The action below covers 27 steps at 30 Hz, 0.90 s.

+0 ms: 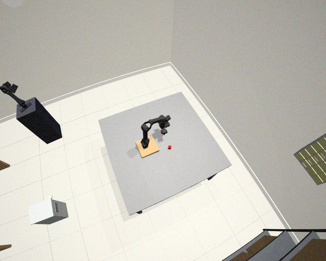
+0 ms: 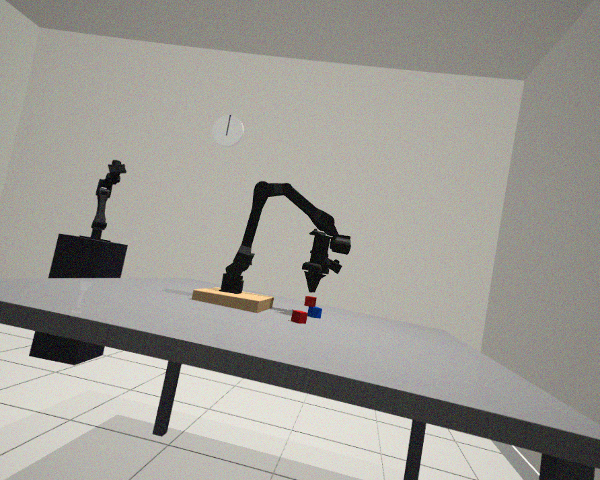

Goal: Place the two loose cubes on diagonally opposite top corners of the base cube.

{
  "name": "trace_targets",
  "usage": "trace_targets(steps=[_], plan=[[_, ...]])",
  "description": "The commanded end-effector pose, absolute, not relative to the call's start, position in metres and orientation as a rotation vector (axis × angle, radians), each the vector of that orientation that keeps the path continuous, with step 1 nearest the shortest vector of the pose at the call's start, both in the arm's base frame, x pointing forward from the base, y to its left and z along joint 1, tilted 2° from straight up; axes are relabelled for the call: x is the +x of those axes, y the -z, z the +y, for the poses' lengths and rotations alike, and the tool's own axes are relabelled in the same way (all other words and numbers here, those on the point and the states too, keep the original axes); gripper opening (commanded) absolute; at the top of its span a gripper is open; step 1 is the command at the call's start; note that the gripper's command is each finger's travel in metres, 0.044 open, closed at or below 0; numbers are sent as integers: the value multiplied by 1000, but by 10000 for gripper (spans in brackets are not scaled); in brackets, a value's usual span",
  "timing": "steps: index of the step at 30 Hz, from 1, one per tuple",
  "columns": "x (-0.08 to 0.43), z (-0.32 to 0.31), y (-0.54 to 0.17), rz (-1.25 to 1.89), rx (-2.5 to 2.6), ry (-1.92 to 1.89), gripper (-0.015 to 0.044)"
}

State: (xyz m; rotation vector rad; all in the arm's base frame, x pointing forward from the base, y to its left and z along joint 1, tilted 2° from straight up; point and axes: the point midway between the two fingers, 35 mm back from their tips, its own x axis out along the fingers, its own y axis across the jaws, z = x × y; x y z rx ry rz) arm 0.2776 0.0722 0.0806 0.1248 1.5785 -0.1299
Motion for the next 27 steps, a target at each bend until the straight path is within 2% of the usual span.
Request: trace_targets(steps=[1,3,4,16,27], plan=[[279,72,-84,1571,127,128,205],[279,68,-82,1578,108,113,258],[281,63,-83,1579,87,92,265],[293,-16,-99,1566,-222,-213,265],[284,-90,-113,1522,-506,-489,265]])
